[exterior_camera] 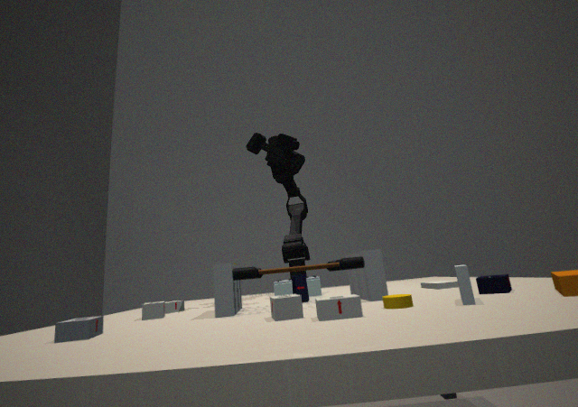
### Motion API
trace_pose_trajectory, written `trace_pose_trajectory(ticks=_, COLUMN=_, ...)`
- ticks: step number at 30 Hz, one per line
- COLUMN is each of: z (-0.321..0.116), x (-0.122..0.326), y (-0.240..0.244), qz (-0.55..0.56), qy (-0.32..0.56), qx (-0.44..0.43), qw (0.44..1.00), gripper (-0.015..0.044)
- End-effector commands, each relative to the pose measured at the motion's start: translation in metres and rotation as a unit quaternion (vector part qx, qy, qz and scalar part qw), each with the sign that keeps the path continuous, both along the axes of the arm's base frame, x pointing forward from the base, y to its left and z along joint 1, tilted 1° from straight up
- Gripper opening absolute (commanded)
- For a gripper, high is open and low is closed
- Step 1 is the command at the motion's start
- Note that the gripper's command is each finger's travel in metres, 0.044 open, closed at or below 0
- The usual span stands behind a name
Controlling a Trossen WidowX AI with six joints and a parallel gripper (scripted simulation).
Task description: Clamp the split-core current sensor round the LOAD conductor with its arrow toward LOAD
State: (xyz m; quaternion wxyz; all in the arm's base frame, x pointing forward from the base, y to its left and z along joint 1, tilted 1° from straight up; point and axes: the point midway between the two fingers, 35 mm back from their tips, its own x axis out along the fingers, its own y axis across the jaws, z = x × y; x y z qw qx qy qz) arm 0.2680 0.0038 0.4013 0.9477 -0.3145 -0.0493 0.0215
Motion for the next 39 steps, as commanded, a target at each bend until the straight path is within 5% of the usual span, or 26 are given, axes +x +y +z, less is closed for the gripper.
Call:
trace_pose_trajectory(ticks=1, z=-0.059, x=0.040, y=-0.003, qz=-0.010, qy=0.023, qx=0.239, qw=0.971, gripper=0.0440)
trace_pose_trajectory(ticks=4, z=-0.077, x=0.047, y=-0.004, qz=-0.013, qy=0.025, qx=0.311, qw=0.950, gripper=0.0440)
trace_pose_trajectory(ticks=16, z=-0.080, x=0.049, y=-0.005, qz=-0.018, qy=0.031, qx=0.315, qw=0.948, gripper=0.0440)
trace_pose_trajectory(ticks=23, z=-0.155, x=0.083, y=-0.056, qz=-0.169, qy=0.257, qx=0.322, qw=0.895, gripper=0.0440)
trace_pose_trajectory(ticks=30, z=-0.224, x=0.063, y=-0.105, qz=-0.304, qy=0.481, qx=0.330, qw=0.753, gripper=0.0440)
trace_pose_trajectory(ticks=39, z=-0.228, x=0.059, y=-0.109, qz=-0.314, qy=0.500, qx=0.331, qw=0.736, gripper=0.0440)
